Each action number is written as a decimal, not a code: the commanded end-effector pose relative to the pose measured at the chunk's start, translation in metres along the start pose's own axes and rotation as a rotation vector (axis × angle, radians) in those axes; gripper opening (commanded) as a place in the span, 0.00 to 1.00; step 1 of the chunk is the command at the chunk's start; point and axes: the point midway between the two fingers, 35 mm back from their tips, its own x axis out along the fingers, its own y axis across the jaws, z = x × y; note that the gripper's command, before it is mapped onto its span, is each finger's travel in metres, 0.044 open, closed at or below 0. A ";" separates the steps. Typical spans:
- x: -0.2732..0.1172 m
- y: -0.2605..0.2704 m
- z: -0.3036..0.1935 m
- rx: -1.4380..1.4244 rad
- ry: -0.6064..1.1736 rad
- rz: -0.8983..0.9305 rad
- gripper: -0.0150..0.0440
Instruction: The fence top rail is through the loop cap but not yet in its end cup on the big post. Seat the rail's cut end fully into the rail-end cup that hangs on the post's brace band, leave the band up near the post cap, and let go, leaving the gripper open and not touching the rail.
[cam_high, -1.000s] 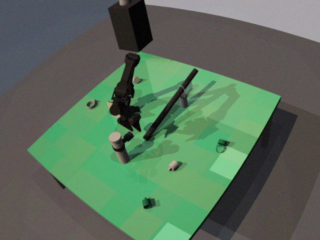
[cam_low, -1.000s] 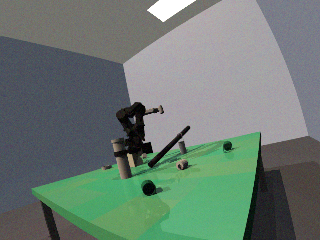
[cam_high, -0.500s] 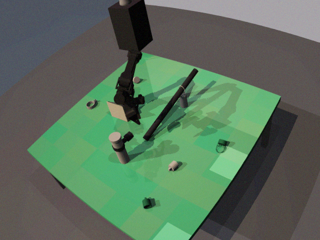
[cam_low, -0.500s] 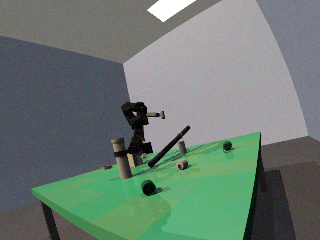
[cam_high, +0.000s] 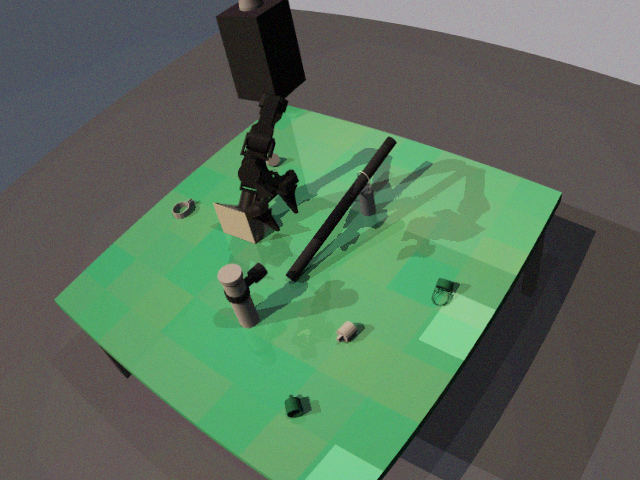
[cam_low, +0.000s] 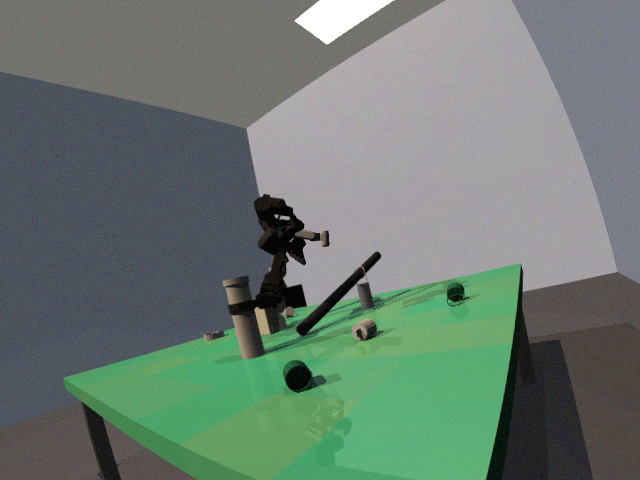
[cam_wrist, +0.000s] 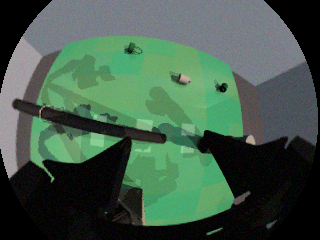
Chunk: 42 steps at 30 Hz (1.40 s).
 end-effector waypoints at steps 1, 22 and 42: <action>-0.018 0.029 0.009 0.359 0.013 -0.010 1.00; 0.016 0.049 0.009 -0.256 0.176 0.101 1.00; 0.064 0.086 -0.001 -1.265 0.308 0.477 1.00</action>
